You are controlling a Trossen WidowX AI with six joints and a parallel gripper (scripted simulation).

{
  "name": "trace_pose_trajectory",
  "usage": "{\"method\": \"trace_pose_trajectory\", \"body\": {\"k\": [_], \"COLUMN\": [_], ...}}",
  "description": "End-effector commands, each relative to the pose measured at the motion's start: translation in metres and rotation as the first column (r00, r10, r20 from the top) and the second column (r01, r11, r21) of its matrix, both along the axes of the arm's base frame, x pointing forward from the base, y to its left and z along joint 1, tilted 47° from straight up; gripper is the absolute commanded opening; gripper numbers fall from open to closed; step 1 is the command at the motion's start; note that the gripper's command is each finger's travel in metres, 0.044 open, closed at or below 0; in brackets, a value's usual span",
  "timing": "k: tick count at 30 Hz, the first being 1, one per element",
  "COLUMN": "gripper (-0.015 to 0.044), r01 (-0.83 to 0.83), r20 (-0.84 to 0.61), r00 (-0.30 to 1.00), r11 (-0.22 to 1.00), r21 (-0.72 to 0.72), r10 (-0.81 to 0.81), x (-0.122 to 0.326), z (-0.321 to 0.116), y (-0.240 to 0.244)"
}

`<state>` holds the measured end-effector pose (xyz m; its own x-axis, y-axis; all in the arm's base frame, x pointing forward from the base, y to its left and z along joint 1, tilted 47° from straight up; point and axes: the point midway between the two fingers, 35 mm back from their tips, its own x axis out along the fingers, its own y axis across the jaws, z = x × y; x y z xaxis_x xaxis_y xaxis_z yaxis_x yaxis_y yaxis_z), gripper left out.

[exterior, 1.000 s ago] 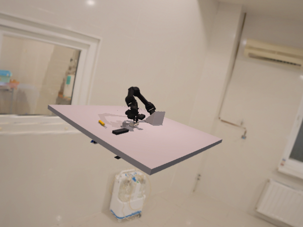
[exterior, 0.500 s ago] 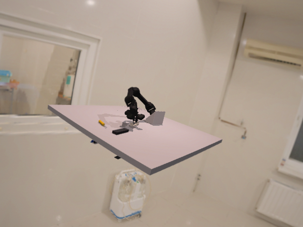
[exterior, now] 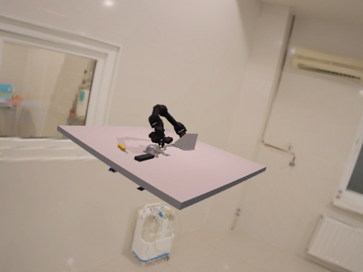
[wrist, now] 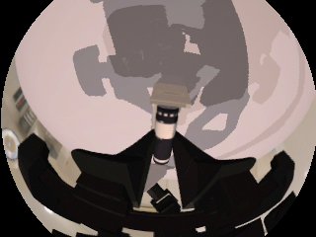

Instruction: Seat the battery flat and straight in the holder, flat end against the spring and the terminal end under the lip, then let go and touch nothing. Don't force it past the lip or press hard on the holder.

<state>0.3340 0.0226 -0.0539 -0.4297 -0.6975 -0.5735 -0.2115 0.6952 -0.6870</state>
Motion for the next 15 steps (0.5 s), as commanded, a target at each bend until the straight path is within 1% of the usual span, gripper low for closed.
{"method": "trace_pose_trajectory", "body": {"k": [1,15], "gripper": [0.0066,0.0066], "r01": [-0.016,-0.053], "r20": [0.011,0.050], "r00": [1.000,0.997], "r11": [1.000,0.998], "r21": [0.003,0.019], "r10": [0.016,0.052], "x": [0.0028,0.0020], "z": [-0.0014,-0.0041], "y": [0.0003,-0.0008]}}
